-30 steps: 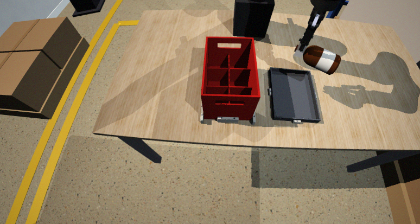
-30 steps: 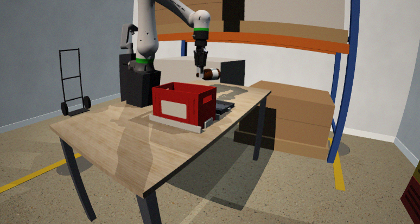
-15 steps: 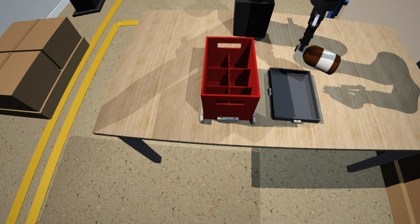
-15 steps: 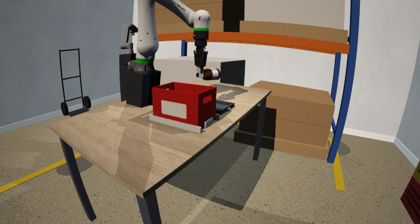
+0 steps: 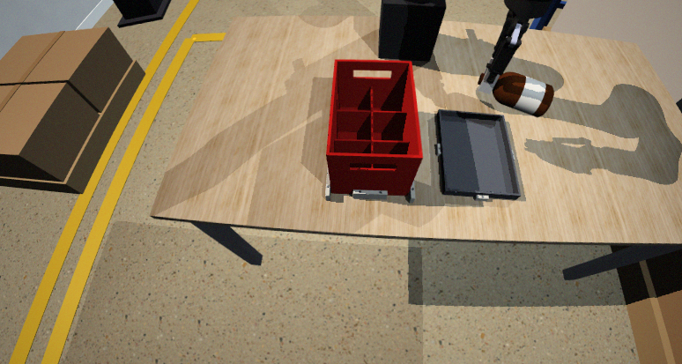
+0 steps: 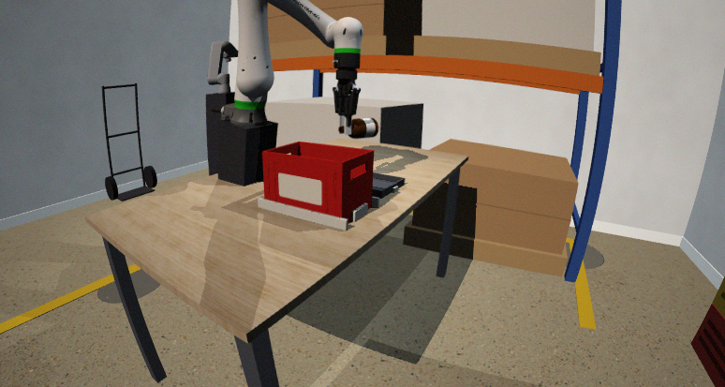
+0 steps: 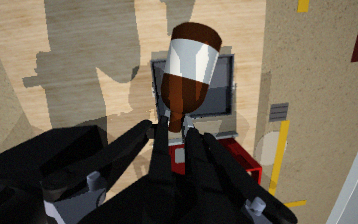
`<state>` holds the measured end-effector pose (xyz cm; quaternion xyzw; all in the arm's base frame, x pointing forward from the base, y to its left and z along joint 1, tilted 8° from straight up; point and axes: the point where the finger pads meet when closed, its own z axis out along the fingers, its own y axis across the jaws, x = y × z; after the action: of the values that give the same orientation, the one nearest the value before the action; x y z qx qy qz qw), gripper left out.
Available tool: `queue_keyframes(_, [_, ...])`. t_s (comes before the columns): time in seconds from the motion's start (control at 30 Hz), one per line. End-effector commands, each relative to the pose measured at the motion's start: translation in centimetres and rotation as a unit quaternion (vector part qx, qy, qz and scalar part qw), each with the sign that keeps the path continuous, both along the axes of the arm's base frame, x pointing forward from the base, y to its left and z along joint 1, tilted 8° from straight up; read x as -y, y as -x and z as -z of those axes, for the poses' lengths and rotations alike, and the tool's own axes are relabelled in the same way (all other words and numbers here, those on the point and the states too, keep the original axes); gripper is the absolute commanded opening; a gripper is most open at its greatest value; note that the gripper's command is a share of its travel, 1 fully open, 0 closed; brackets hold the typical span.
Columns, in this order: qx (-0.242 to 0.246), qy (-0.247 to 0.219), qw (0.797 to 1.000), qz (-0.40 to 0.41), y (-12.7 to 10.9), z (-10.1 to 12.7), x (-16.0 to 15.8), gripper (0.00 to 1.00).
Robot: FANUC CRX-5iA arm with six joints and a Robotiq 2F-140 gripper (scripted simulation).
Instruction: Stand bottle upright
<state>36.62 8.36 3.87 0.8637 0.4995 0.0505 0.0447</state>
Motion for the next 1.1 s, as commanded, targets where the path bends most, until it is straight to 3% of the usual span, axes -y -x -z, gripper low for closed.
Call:
queue_keyframes(0.0, [-0.001, 0.003, 1.000, -0.027, -0.02, -0.02, -0.01, 0.00])
queue_keyframes(0.3, [-0.002, 0.008, 0.998, -0.067, -0.02, -0.02, -0.01, 0.00])
queue_keyframes(1.07, [-0.002, 0.008, 0.998, -0.069, -0.02, -0.02, -0.01, 0.00])
